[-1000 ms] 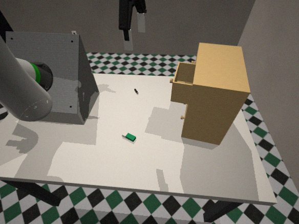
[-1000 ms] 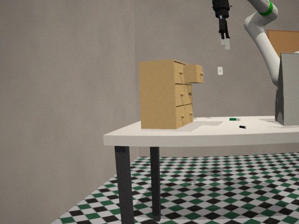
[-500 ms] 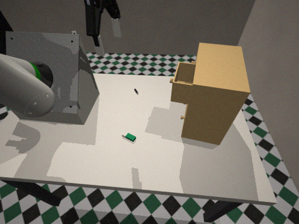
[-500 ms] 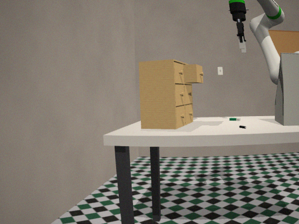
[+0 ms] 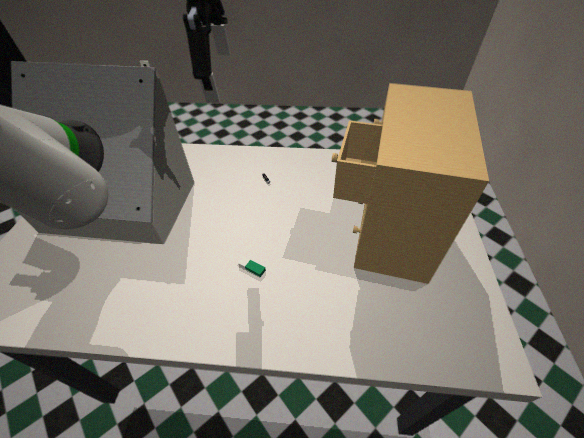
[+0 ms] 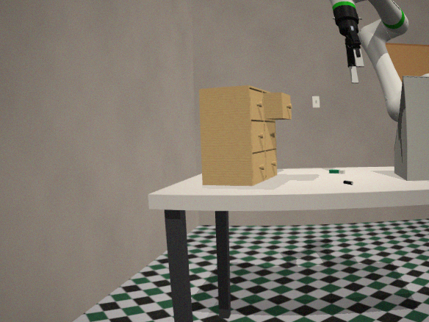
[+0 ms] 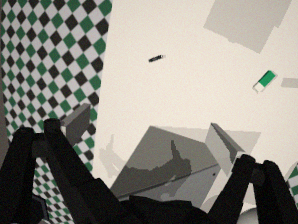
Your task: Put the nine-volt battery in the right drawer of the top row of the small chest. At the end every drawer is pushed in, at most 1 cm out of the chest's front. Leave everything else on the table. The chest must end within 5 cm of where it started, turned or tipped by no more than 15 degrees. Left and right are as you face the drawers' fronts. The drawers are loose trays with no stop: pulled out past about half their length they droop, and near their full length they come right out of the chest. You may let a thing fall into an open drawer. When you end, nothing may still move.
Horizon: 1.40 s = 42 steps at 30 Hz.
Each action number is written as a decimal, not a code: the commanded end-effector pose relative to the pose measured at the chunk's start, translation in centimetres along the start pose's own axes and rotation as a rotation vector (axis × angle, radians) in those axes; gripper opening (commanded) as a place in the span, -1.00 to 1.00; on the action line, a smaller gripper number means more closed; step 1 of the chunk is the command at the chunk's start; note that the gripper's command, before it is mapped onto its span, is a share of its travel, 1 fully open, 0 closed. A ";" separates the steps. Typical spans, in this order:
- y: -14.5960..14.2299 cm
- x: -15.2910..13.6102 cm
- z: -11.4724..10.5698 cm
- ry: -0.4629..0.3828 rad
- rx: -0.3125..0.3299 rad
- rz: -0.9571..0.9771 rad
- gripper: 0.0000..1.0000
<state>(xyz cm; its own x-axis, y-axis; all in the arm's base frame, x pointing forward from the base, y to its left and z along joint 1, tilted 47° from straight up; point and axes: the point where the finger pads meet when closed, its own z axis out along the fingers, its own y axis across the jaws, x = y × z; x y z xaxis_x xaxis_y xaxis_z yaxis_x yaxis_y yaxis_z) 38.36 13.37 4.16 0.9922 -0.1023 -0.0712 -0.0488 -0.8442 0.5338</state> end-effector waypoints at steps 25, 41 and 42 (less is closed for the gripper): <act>-26.5 1.5 0.8 0.381 0.882 -0.384 1.00; -21.8 12.6 -1.9 1.000 0.829 -0.212 1.00; -21.8 12.6 -1.9 1.006 0.827 -0.210 1.00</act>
<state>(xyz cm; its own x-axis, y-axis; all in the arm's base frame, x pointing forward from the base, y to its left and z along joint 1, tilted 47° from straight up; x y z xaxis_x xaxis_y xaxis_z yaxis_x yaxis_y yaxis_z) 49.70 33.50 -7.06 0.7381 0.2375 0.6315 0.4697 -0.8528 -0.2283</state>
